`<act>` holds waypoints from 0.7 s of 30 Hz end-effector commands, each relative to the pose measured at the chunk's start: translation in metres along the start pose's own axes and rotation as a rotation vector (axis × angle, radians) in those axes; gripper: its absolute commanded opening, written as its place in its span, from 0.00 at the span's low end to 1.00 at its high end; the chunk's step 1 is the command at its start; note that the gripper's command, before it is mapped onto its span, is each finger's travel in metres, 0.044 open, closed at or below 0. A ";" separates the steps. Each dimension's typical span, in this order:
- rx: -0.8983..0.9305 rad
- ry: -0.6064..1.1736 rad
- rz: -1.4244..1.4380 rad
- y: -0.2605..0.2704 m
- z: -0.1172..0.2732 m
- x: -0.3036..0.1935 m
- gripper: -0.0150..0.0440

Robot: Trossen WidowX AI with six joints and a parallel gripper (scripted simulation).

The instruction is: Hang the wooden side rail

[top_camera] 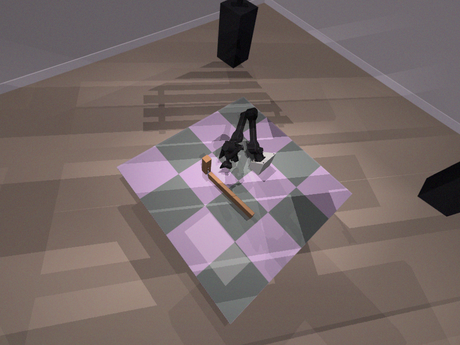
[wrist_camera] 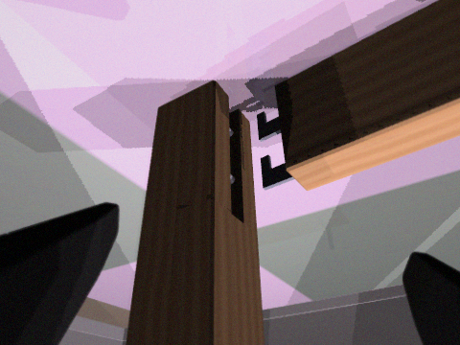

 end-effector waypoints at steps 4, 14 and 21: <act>0.006 -0.002 0.010 0.000 0.000 0.001 1.00; 0.059 -0.027 -0.306 -0.002 -0.003 0.005 1.00; 0.153 -0.014 -0.794 -0.006 -0.007 0.009 1.00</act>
Point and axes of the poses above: the point midway between the two fingers, 35 mm back from their tips, its own z axis back along the fingers, its own y axis across the jaws, x = y × z, the point moved 2 cm from there along z, back along the fingers, and after that the axes turned 12 degrees about z, right-handed, at the moved point
